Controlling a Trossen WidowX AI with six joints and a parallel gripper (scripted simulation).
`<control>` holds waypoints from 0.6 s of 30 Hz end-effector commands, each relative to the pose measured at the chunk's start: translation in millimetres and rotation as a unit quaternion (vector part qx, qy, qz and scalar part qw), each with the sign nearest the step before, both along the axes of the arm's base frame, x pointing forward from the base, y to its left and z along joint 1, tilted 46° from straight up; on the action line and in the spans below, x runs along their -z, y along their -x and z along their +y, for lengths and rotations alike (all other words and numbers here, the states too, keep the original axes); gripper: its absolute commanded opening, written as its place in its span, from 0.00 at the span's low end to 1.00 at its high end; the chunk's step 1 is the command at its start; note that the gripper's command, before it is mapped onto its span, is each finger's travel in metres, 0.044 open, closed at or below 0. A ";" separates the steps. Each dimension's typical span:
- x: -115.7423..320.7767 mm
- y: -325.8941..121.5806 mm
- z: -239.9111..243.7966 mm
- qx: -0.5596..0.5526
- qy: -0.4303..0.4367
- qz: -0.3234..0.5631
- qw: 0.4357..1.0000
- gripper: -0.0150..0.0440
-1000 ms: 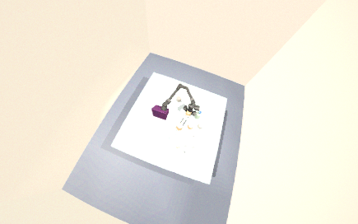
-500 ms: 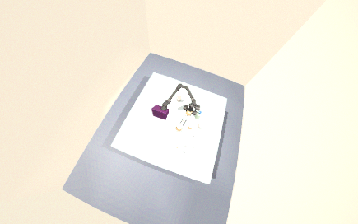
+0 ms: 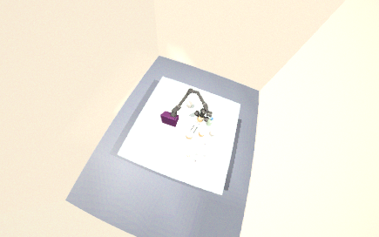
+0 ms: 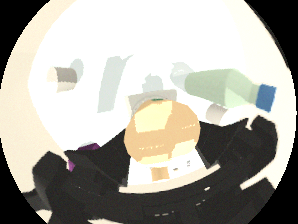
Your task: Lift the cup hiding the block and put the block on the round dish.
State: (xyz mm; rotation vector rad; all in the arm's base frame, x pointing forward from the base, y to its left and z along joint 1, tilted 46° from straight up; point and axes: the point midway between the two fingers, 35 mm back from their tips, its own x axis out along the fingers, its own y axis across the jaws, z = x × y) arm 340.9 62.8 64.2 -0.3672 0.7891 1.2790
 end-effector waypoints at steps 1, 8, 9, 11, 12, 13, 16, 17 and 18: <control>-6.9 -4.4 -6.5 0.002 0.002 -0.010 1.000 0.25; -12.9 -3.8 -13.0 0.002 0.002 -0.010 1.000 0.25; -13.8 -3.7 -14.0 0.002 0.002 -0.010 1.000 0.25; -15.5 -3.5 -15.8 0.002 0.003 -0.010 1.000 0.25; -16.4 -3.3 -16.7 0.002 0.003 -0.010 1.000 0.25; -17.3 -3.2 -17.6 0.002 0.003 -0.010 1.000 0.25; -19.9 -2.8 -20.4 0.002 0.003 -0.010 1.000 0.25; -20.8 -2.6 -21.3 0.002 0.003 -0.010 1.000 0.25; -21.7 -2.5 -22.2 0.002 0.003 -0.010 1.000 0.25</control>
